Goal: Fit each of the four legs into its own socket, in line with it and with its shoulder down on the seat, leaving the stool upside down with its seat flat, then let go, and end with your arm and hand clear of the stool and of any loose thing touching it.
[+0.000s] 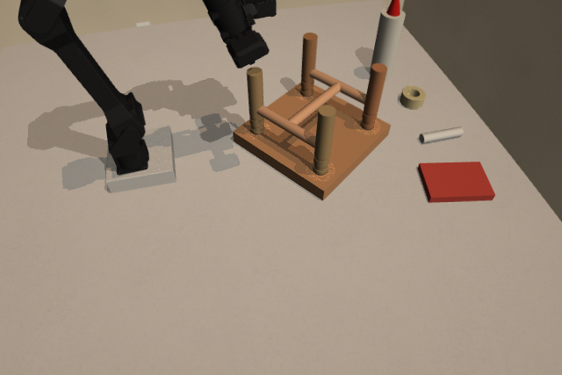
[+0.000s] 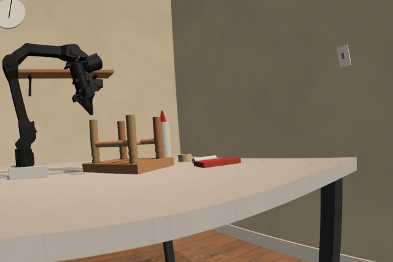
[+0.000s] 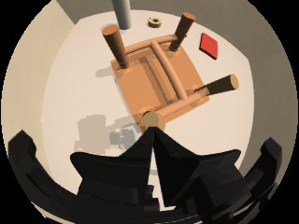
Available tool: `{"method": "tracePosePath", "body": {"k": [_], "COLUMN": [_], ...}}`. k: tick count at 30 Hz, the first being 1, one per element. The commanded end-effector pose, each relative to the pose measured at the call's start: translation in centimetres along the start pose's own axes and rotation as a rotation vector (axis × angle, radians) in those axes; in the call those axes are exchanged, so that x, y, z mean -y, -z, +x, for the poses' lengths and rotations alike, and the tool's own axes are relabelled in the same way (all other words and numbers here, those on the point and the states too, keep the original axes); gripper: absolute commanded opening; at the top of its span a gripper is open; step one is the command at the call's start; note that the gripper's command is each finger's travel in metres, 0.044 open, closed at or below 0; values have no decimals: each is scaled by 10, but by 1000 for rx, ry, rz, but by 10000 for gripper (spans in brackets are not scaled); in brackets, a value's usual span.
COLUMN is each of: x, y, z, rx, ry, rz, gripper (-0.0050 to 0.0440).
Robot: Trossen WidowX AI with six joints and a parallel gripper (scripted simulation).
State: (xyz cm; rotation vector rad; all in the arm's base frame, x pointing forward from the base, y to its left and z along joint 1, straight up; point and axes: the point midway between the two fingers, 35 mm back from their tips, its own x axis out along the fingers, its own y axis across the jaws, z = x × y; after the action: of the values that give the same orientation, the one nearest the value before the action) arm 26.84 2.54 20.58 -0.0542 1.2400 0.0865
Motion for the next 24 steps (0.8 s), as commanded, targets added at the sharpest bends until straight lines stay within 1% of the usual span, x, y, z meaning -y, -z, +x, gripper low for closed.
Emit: {"method": "tracePosePath", "body": {"k": [1, 5, 6, 7, 12, 17, 19, 24], "x": [0, 0, 0, -2, -16, -35, -35, -57], "y": [-3, -4, -3, -8, -51, -93, -93, -128], "z": [-7, -9, -5, -6, -7, 1, 1, 16], "rx": [18, 22, 8, 6, -16, -39, -39, -59], "ry": [0, 0, 0, -1, -12, -22, -22, -34], "rz": [0, 0, -1, -5, -44, -84, -84, -127], "gripper": [0, 0, 0, 0, 0, 0, 0, 0]}}
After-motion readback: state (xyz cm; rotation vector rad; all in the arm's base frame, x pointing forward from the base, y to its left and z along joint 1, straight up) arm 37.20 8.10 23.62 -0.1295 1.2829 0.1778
